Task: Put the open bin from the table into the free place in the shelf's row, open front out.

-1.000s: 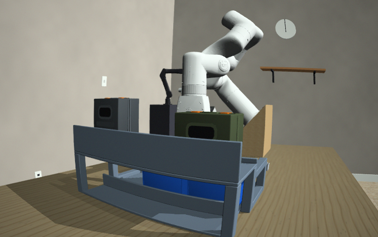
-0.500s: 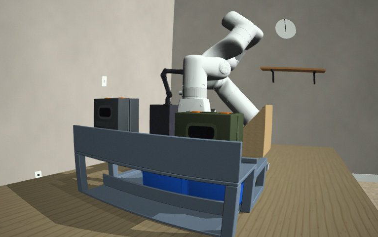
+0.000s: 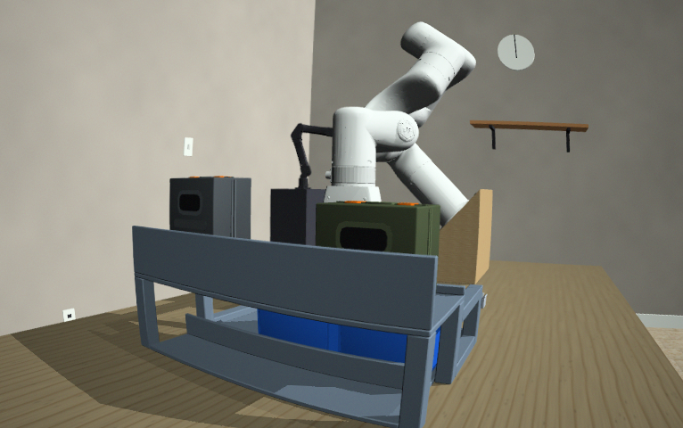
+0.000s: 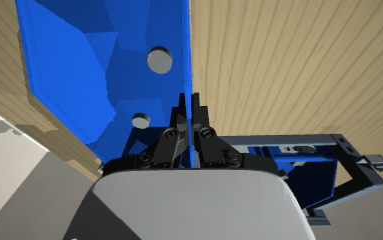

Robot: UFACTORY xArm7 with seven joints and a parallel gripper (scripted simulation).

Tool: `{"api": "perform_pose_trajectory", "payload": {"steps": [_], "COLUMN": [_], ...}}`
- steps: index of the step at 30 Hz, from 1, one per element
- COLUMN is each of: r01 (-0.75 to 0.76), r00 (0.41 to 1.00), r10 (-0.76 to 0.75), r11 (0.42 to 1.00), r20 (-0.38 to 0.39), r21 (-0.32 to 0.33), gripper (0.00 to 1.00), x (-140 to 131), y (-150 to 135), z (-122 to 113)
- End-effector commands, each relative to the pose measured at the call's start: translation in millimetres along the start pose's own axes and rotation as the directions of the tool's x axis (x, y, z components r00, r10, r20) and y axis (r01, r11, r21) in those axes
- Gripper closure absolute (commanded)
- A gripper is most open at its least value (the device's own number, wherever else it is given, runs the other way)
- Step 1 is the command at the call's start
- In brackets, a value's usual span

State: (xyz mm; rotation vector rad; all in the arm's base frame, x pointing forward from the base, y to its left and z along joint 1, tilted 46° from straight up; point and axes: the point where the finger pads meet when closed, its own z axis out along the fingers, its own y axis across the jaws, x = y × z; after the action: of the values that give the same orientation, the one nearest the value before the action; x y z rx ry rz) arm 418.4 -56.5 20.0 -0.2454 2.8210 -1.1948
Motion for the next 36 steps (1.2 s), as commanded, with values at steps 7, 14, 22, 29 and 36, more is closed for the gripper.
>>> {"api": "perform_pose_trajectory", "payload": {"steps": [7, 14, 22, 29, 36], "r01": [0.001, 0.0, 0.0, 0.001, 0.001], "r00": [1.0, 1.0, 1.0, 1.0, 1.0], "r10": [-0.001, 0.0, 0.0, -0.001, -0.001], "r11": [1.0, 1.0, 1.0, 1.0, 1.0], "r20": [0.006, 0.005, 0.005, 0.011, 0.011], "r21": [-0.001, -0.001, -0.001, -0.001, -0.001], "gripper": [1.0, 1.0, 1.0, 0.72, 0.72], "x": [-1.1, 1.7, 1.7, -0.3, -0.3], "y": [0.5, 0.5, 0.5, 0.7, 0.7], "z": [0.0, 4.8, 4.8, 3.4, 3.4]}}
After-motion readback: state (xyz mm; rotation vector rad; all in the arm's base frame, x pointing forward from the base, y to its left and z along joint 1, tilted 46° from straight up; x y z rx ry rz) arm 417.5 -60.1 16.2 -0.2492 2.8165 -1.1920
